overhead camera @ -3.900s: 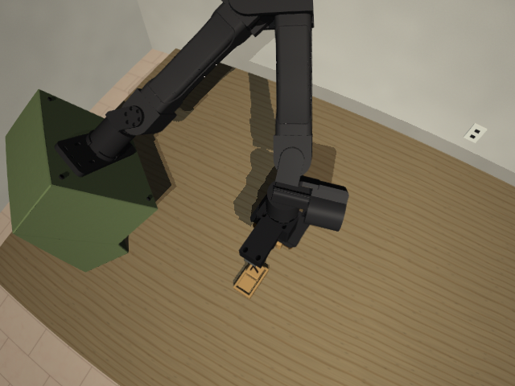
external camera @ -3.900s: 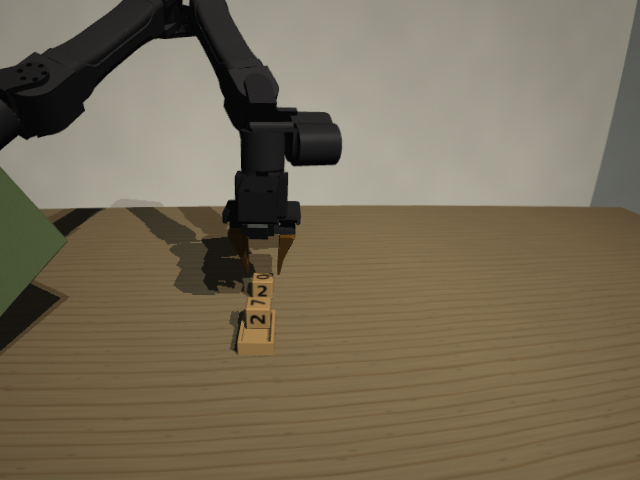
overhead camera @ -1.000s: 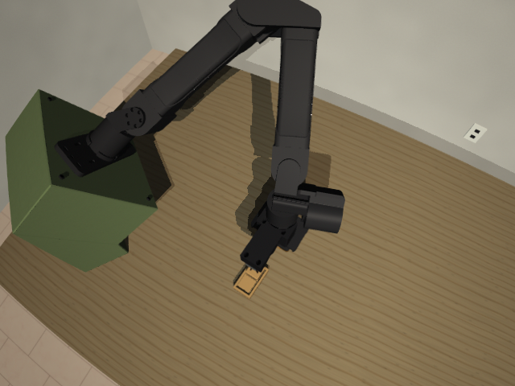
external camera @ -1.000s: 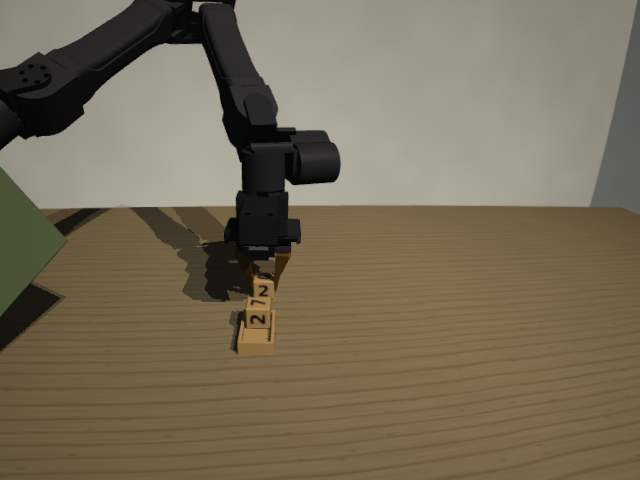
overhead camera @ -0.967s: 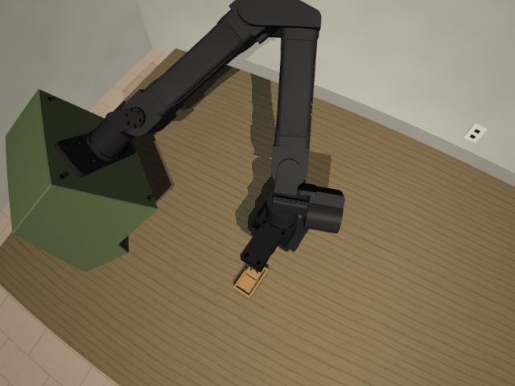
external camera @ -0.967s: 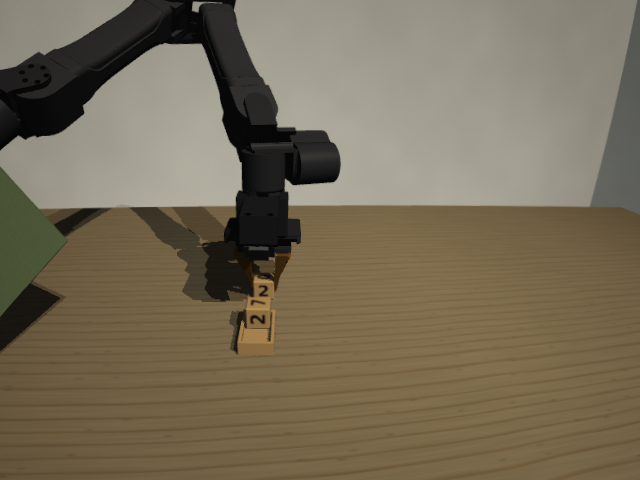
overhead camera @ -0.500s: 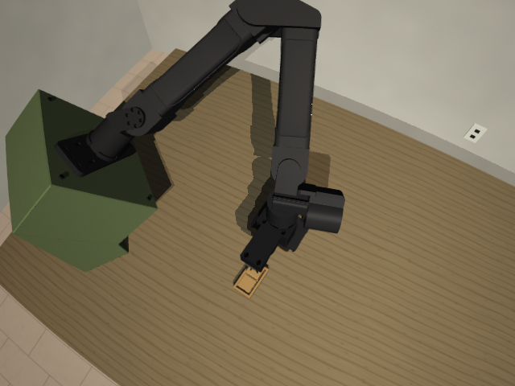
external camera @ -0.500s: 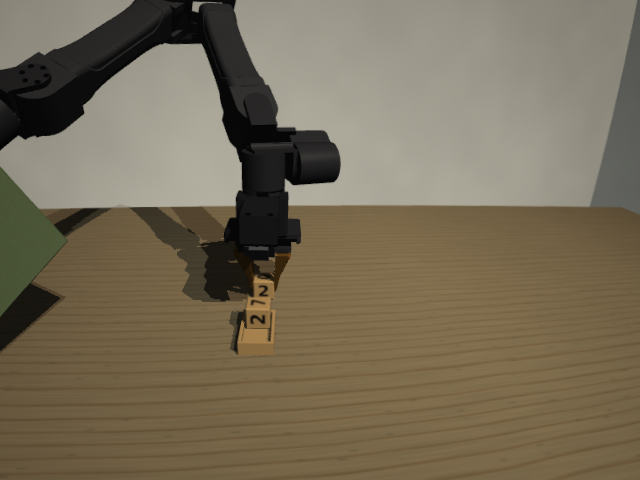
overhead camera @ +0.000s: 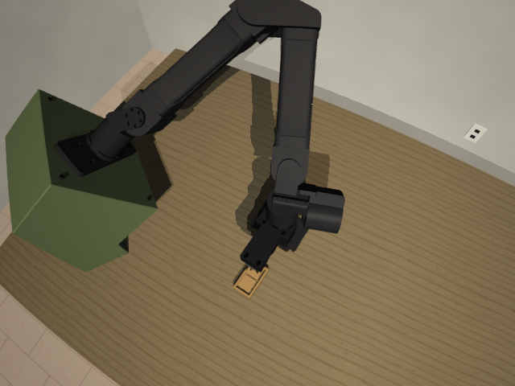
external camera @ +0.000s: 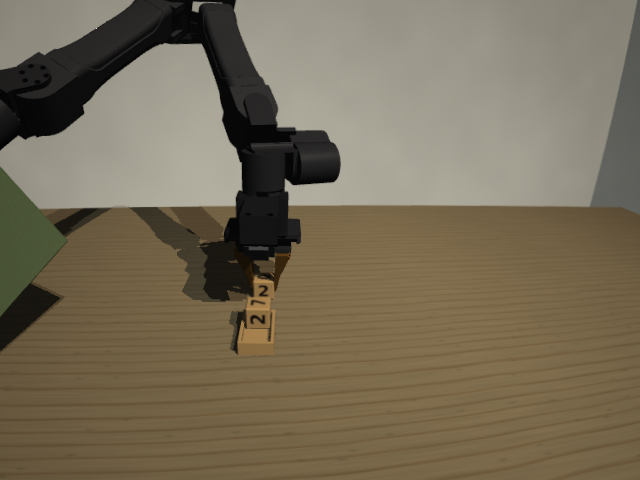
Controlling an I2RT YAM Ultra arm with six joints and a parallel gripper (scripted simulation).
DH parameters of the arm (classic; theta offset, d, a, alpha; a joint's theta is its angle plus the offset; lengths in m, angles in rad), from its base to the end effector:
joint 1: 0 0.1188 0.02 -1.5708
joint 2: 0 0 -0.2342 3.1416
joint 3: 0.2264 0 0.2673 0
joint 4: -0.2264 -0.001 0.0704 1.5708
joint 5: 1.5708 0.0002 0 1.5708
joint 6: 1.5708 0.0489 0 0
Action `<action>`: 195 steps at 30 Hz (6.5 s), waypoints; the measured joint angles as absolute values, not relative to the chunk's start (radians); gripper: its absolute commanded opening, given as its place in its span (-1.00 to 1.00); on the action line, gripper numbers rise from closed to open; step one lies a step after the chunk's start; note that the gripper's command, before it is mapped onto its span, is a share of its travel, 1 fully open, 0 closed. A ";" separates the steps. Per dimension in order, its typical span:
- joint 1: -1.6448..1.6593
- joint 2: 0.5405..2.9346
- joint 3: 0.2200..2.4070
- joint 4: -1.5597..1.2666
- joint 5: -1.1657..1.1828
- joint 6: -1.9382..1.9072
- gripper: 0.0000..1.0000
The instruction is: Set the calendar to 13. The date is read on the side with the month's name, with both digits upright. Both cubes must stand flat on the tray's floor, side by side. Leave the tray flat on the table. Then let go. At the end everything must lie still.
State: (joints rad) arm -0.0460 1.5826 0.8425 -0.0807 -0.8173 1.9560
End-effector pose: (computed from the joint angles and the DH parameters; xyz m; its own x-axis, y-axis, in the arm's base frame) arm 0.3276 0.0216 0.1455 -0.1564 0.6419 0.7506 0.8521 -0.2966 0.4312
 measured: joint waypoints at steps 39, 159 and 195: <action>-0.380 1.515 0.972 -0.659 -0.993 1.504 -0.49; -0.405 1.871 0.913 -0.267 -1.011 1.453 -0.49; -0.405 1.872 0.913 -0.267 -1.011 1.452 -0.49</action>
